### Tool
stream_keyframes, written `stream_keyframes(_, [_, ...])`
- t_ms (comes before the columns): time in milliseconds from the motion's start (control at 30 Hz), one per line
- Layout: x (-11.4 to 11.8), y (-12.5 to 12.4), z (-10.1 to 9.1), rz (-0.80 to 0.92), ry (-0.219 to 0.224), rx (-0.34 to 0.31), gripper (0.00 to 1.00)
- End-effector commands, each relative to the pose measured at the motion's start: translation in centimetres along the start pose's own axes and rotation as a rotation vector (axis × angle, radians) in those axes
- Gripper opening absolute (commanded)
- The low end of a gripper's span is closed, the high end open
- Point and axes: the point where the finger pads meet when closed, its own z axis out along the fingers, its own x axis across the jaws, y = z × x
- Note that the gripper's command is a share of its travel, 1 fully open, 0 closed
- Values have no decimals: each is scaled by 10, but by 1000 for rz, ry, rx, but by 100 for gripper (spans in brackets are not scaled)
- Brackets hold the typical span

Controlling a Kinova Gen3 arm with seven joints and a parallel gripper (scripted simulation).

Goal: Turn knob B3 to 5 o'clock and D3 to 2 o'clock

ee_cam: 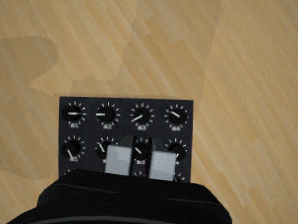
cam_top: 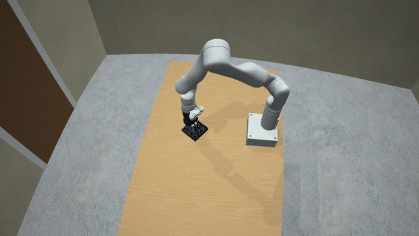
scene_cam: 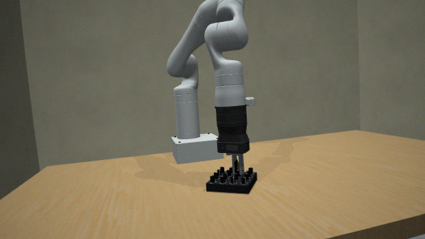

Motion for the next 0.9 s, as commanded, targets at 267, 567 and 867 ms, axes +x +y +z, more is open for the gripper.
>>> stream_keyframes(267, [0,0,-1,136,1,-2,30])
stream_keyframes(567, [0,0,-1,257,1,-2,30])
stream_keyframes(867, [0,0,-1,437,1,-2,30])
